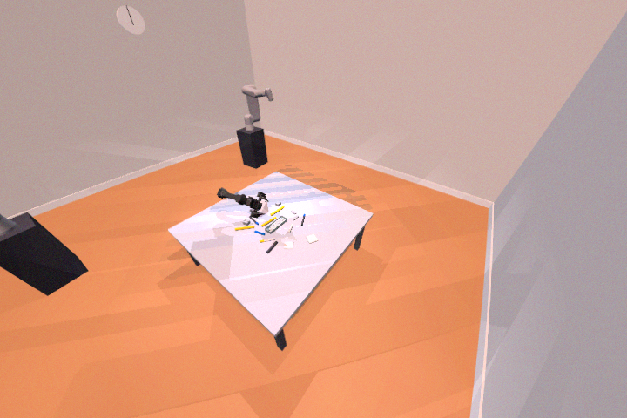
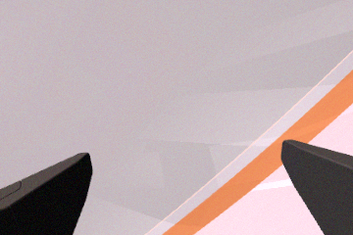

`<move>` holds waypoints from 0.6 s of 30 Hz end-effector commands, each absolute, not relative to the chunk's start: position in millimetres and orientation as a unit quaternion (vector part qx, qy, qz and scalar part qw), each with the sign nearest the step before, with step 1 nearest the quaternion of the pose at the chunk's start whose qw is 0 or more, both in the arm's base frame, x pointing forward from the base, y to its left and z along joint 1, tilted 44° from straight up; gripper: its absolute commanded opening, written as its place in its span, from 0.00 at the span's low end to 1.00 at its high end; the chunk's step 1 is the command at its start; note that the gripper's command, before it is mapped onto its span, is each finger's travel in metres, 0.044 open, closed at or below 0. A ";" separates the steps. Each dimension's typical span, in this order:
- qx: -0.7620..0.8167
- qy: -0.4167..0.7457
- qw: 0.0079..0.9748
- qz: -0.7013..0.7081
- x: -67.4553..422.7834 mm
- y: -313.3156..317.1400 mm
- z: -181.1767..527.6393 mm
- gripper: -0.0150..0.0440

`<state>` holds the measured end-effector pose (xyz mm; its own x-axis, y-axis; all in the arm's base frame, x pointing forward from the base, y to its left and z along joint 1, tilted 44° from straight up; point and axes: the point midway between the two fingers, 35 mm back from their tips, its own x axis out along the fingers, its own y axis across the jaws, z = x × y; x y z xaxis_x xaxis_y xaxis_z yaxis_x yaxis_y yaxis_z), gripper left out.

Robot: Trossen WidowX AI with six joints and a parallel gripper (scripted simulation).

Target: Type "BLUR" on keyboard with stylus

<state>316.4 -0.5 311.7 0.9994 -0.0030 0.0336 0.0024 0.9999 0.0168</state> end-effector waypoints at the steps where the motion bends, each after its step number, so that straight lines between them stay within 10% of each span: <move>1: 0.009 -0.014 1.000 -0.001 317.2 -0.5 310.4 0.96; 18: 0.033 0.429 0.892 -0.138 342.6 5.7 88.3 0.25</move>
<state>353.5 4.6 139.8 0.7676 -0.1403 -0.6254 0.2099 0.9770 0.0384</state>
